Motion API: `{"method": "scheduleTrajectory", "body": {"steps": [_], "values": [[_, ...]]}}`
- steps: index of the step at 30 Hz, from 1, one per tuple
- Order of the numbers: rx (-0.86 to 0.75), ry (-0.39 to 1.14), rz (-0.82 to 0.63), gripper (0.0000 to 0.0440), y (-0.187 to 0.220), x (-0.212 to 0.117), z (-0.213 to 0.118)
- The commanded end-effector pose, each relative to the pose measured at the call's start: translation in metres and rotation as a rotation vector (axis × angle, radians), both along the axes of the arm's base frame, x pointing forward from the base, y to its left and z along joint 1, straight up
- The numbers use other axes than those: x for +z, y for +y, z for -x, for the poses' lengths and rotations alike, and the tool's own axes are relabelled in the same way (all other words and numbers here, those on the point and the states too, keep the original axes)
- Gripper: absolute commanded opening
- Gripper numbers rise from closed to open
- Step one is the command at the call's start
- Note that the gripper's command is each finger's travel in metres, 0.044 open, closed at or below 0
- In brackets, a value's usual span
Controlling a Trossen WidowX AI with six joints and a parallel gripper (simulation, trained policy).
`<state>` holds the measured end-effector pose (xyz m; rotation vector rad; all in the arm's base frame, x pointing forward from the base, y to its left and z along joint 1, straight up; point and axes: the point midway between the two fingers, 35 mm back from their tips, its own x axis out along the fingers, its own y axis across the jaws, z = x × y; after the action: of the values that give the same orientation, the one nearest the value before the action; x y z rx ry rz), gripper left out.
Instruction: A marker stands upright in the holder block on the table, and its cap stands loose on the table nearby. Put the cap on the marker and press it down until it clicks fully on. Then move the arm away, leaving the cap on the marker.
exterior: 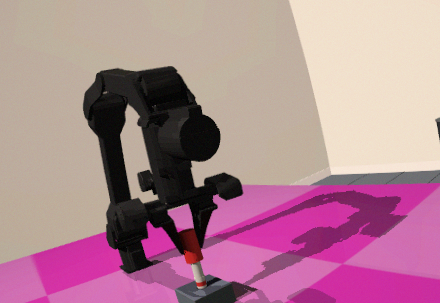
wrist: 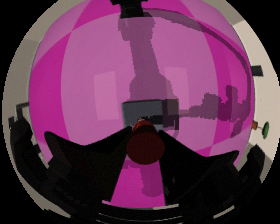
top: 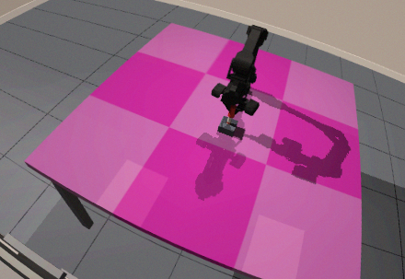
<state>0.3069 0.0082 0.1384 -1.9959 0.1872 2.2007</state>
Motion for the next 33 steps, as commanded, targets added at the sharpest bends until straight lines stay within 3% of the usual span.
{"method": "scheduleTrajectory", "body": {"steps": [1,13,16,30,33], "values": [[0.004,0.020,-0.010,0.0000,0.000,-0.013,0.001],[0.033,0.032,-0.015,0.0003,0.000,-0.041,0.003],[0.040,0.047,-0.009,0.0082,0.000,-0.047,0.007],[0.047,0.068,-0.020,0.0155,0.001,-0.050,0.014],[0.051,0.082,-0.033,0.0201,0.003,-0.047,0.021]]}}
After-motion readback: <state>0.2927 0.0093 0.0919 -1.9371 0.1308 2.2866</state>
